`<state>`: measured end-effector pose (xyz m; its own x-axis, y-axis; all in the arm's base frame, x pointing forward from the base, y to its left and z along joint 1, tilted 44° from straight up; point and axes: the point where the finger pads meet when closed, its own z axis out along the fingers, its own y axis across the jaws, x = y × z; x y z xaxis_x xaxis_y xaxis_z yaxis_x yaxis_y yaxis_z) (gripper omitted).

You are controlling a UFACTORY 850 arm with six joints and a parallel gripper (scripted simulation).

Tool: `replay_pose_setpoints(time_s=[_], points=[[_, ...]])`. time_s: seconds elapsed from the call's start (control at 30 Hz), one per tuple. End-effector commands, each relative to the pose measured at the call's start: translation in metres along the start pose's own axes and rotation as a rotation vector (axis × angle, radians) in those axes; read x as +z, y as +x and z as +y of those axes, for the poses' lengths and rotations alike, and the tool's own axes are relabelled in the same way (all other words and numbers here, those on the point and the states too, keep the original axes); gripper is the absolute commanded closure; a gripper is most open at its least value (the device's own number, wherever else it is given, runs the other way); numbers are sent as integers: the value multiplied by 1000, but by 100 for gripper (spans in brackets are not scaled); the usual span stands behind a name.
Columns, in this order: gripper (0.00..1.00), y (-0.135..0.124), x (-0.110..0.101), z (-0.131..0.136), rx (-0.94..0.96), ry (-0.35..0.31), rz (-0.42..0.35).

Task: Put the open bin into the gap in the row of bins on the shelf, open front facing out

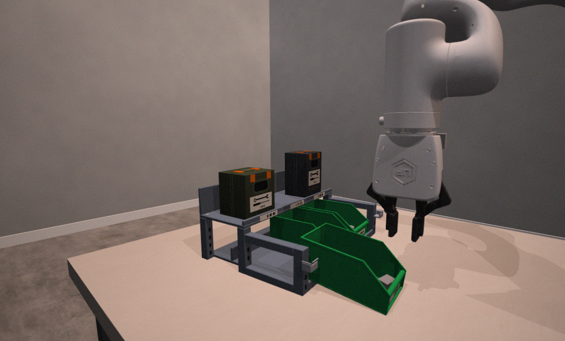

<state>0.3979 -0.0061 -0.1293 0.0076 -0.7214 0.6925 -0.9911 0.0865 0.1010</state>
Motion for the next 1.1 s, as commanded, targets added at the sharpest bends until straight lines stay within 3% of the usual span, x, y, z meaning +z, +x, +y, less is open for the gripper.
replay_pose_setpoints(time_s=[0.0,0.6,0.63,1.07], points=[[66,0,-1,-1,1,1,-1],[66,0,-1,-3,1,1,-1],[0,0,-1,-3,1,1,-1],[0,0,-1,-3,1,1,-1]])
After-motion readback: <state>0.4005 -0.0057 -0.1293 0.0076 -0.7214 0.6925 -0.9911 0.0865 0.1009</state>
